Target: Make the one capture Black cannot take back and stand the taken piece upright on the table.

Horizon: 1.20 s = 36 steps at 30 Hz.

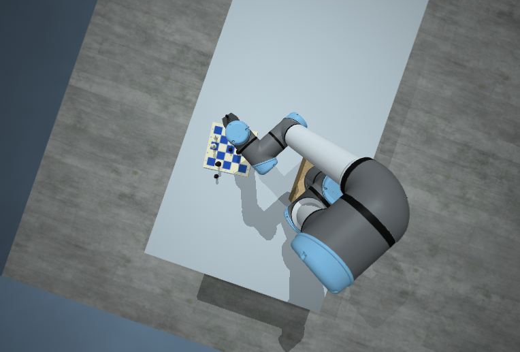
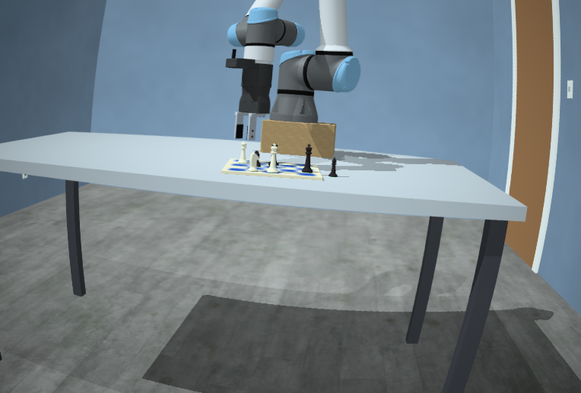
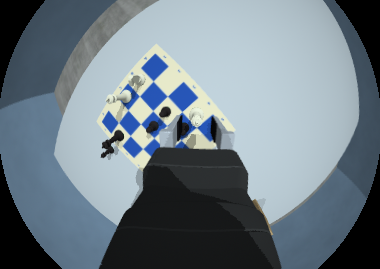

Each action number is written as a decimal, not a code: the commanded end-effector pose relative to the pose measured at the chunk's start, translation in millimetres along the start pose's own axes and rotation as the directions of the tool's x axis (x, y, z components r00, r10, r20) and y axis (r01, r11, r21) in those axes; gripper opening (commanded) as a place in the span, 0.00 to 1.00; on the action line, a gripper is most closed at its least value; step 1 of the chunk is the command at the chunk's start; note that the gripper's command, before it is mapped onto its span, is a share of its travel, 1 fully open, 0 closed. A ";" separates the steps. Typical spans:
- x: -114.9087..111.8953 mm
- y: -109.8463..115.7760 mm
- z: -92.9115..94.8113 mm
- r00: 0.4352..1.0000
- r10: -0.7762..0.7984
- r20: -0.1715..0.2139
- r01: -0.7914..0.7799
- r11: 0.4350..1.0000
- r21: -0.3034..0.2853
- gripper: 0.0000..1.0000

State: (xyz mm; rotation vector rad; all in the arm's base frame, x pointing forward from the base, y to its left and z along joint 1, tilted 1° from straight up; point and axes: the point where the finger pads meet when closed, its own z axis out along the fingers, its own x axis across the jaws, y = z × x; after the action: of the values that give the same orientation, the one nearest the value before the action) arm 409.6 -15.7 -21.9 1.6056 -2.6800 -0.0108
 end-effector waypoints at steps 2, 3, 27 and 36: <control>0.0 -0.2 10.0 1.000 0.000 0.000 0.000 1.000 0.001 0.79; 0.0 -0.2 12.4 1.000 0.000 0.000 0.000 1.000 0.001 0.79; 0.0 -0.2 36.4 1.000 0.000 0.000 0.000 1.000 0.001 0.79; 0.0 -0.2 36.4 1.000 0.000 0.000 0.000 1.000 0.001 0.79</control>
State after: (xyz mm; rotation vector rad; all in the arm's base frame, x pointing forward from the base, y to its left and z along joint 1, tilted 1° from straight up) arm 408.8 -15.7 -58.6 1.6053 -2.6796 -0.0118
